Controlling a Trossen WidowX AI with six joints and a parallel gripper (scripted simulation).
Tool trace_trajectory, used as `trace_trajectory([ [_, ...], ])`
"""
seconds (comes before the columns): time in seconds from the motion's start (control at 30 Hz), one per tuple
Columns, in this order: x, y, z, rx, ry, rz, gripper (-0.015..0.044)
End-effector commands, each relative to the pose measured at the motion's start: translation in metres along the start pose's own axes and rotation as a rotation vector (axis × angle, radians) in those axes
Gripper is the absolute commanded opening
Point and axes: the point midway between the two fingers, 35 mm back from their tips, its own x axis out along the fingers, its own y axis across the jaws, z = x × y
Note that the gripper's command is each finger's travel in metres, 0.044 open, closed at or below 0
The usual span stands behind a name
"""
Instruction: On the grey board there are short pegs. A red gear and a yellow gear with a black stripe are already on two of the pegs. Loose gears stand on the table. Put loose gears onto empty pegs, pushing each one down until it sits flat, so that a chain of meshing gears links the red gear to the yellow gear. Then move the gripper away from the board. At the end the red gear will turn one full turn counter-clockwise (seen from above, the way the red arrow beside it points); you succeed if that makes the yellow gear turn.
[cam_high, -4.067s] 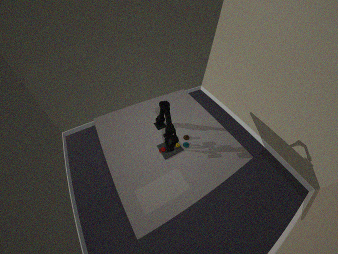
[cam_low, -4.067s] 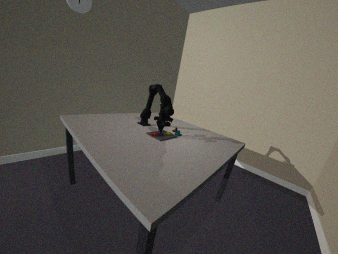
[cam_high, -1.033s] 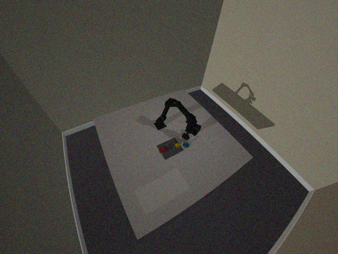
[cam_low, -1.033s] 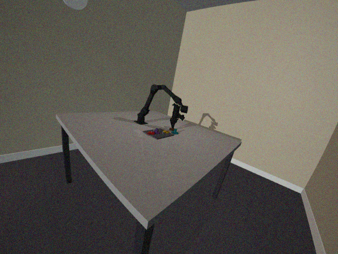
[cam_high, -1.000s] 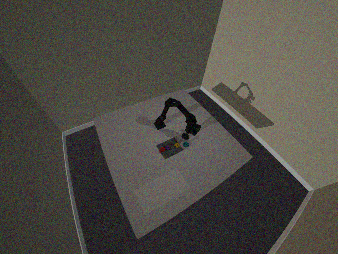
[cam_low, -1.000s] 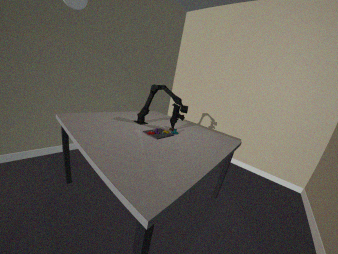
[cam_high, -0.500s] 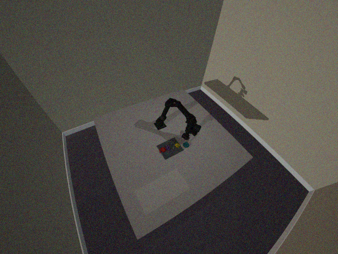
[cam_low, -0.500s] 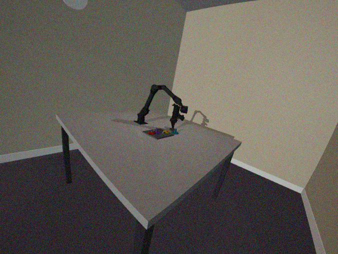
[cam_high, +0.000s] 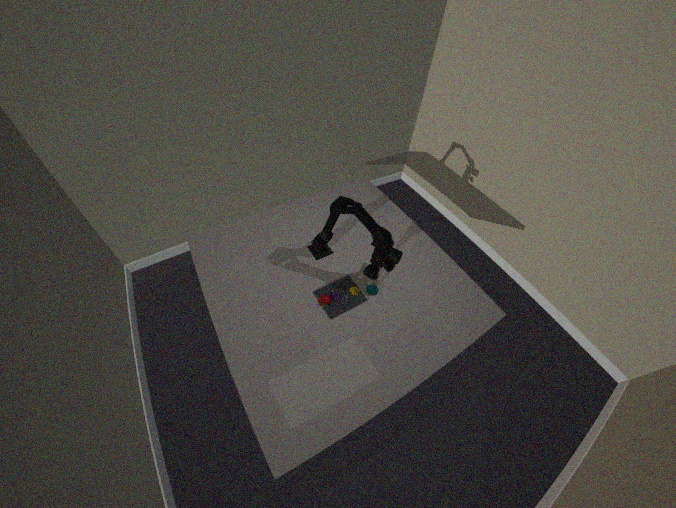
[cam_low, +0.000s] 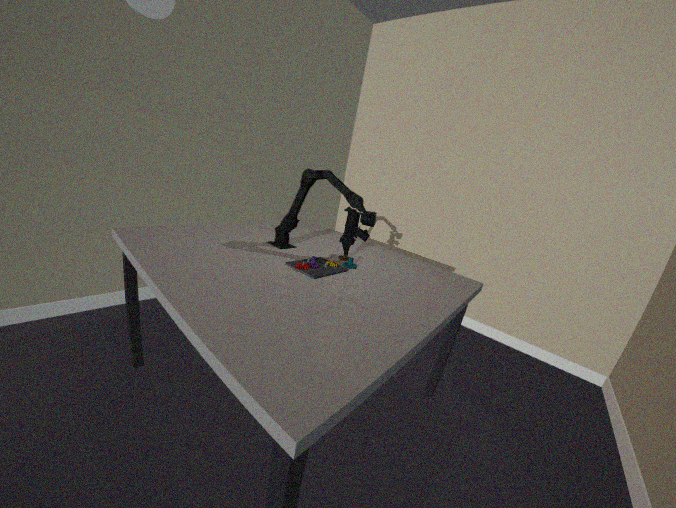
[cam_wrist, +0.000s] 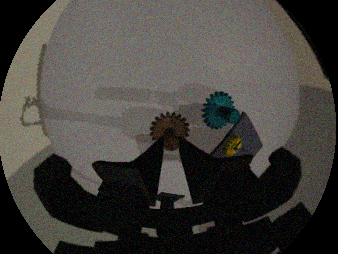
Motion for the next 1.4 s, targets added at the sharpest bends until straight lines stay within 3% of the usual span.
trace_trajectory([
  [0.0,-0.008,0.0,0.003,0.005,-0.005,0.0,0.0],
  [1.37,-0.092,0.005,0.007,0.005,-0.008,0.0,0.0],
])
